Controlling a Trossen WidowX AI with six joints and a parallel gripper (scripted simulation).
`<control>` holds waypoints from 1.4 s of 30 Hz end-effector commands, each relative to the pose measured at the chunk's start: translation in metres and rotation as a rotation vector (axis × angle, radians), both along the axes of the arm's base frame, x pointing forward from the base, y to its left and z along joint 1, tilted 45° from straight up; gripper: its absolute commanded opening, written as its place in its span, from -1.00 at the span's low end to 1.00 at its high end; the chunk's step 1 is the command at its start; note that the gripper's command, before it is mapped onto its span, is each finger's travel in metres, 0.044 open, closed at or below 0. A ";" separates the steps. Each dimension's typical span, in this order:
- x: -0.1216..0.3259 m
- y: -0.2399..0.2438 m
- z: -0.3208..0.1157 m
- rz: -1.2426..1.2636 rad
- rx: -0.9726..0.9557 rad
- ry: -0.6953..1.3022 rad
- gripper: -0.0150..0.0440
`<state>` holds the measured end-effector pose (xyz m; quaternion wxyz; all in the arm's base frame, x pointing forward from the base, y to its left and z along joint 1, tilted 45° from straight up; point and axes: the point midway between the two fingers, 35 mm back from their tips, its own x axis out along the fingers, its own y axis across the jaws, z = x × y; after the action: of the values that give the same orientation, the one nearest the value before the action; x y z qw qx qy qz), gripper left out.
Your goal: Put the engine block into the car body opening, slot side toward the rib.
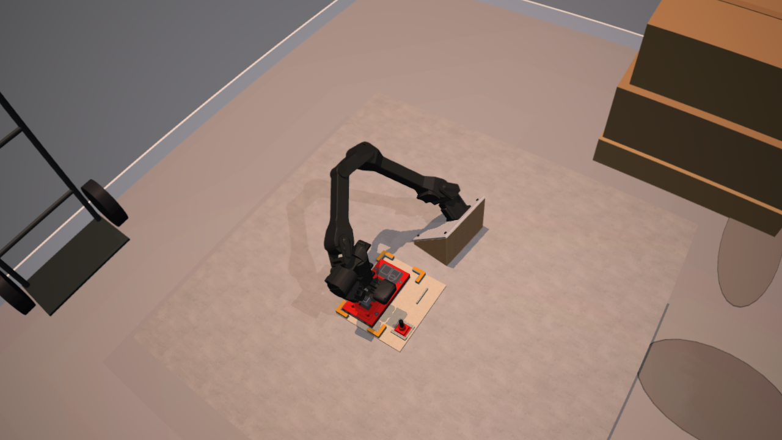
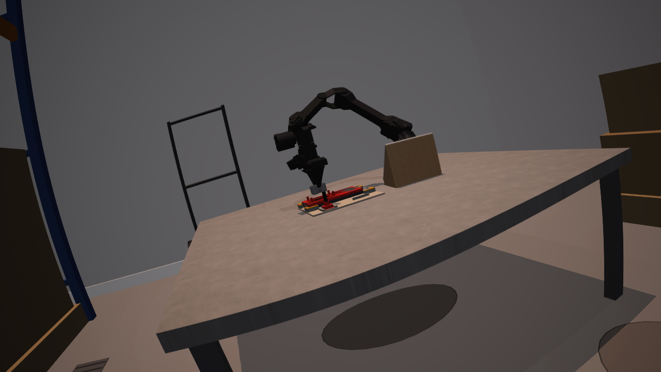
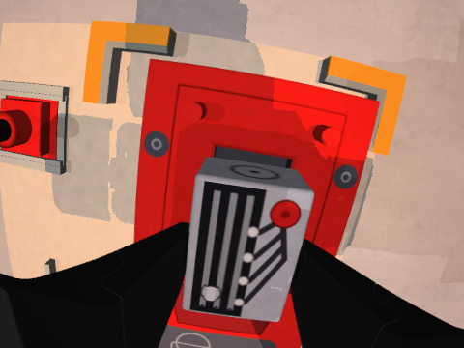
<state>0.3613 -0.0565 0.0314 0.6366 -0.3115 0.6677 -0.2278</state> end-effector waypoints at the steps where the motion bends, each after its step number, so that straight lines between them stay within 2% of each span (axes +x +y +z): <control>1: 0.000 0.000 0.001 0.003 -0.003 -0.001 0.04; 17: 0.001 -0.001 0.002 -0.095 -0.003 -0.099 0.04; 30: 0.000 -0.002 0.001 0.072 -0.004 0.068 0.04; 42: 0.001 -0.004 0.000 -0.074 -0.003 -0.078 0.04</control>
<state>0.3619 -0.0591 0.0312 0.6454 -0.2944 0.6606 -0.2457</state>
